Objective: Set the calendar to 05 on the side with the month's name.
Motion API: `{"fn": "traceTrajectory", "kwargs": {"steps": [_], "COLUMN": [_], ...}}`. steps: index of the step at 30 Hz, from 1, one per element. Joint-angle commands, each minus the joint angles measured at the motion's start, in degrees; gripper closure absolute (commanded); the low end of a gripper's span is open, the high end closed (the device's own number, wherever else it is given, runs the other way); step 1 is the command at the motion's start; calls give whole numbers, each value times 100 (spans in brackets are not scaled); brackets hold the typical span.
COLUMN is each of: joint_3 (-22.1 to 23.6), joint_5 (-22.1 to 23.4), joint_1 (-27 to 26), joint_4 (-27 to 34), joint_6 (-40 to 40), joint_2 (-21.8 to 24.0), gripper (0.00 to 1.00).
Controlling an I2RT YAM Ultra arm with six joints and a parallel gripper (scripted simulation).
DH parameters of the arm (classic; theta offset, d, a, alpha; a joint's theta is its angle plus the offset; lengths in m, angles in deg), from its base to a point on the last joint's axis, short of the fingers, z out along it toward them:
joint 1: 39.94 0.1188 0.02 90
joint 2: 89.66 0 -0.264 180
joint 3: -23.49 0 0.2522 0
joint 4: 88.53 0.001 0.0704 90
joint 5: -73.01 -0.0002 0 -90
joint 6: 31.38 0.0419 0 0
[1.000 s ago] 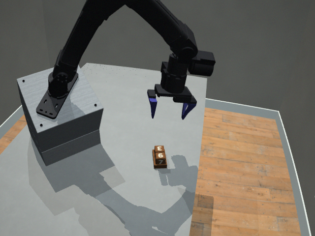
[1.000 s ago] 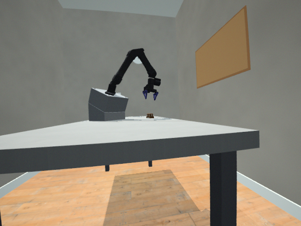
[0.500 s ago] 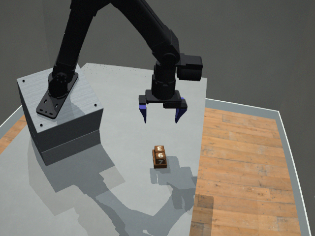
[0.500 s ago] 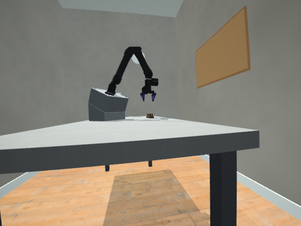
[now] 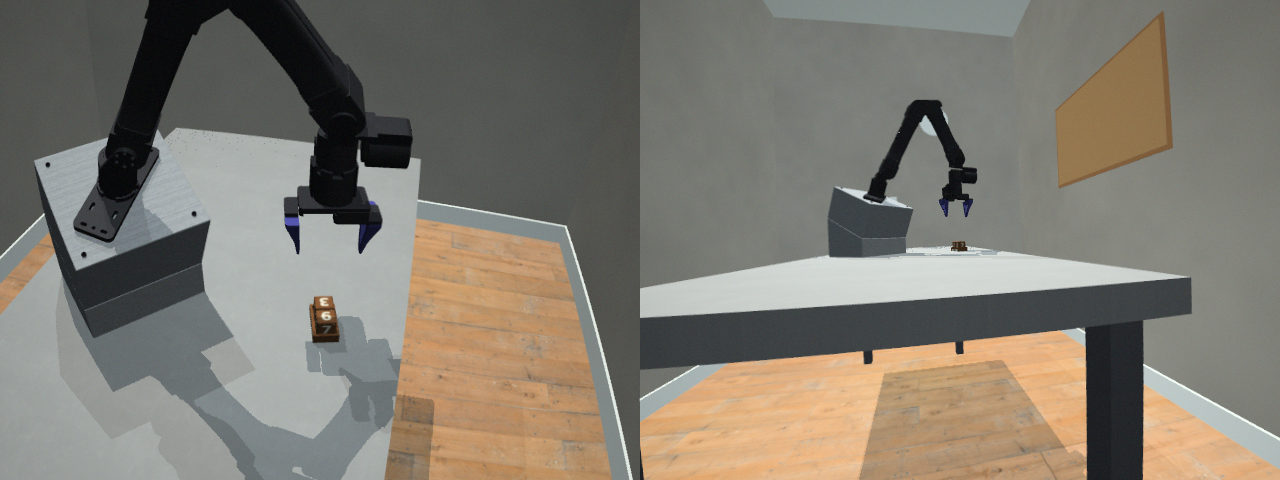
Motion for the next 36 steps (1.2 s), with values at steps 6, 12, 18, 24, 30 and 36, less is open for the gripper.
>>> {"fn": "traceTrajectory", "kwargs": {"steps": [6,12,18,24,30,36], "joint_3": [246,242,247,247,246,246], "joint_5": [150,148,150,150,150,150], "joint_1": [-273,-270,-272,-273,-274,-274], "joint_4": [-1125,-1116,-1124,-1125,-1125,-1125], "joint_6": [-322,-319,-321,-321,-322,-322], "joint_2": [-723,-720,-722,-722,-723,-723], "gripper": [53,53,53,53,53,53]}}
